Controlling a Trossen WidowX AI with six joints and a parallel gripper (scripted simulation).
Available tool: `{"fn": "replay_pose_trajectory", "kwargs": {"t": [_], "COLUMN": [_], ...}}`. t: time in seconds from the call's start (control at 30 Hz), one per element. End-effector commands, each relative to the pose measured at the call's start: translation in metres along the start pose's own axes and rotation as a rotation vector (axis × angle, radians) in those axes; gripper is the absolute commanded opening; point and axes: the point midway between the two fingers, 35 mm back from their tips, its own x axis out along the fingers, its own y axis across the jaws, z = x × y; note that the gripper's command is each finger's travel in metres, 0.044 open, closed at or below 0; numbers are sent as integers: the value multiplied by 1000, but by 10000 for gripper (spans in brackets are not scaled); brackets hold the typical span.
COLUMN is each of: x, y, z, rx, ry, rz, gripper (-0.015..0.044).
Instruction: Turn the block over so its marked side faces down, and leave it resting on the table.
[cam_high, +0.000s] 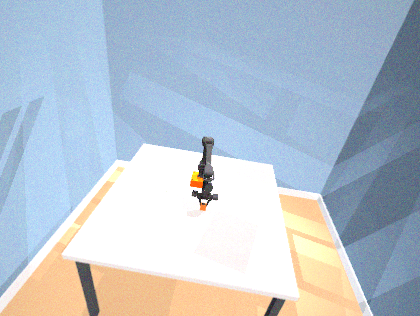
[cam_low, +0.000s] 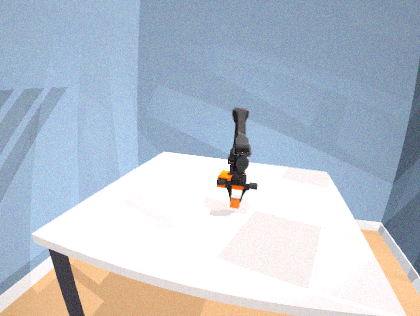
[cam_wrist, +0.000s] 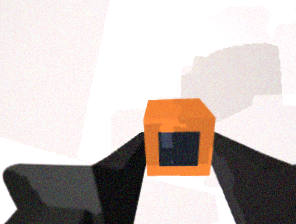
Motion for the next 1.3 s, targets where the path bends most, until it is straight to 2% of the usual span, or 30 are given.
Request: {"fn": "replay_pose_trajectory", "kwargs": {"t": [0.0,0.33,0.53,1.27], "x": [-1,-3,-3,34], "y": [-1,-1,-1,2], "z": [0,-5,-5,-3], "rx": [4,11,11,1], "ry": [-75,-234,-248,-557], "rz": [-4,-1,-1,-5], "gripper": [0,0,0,0]}}
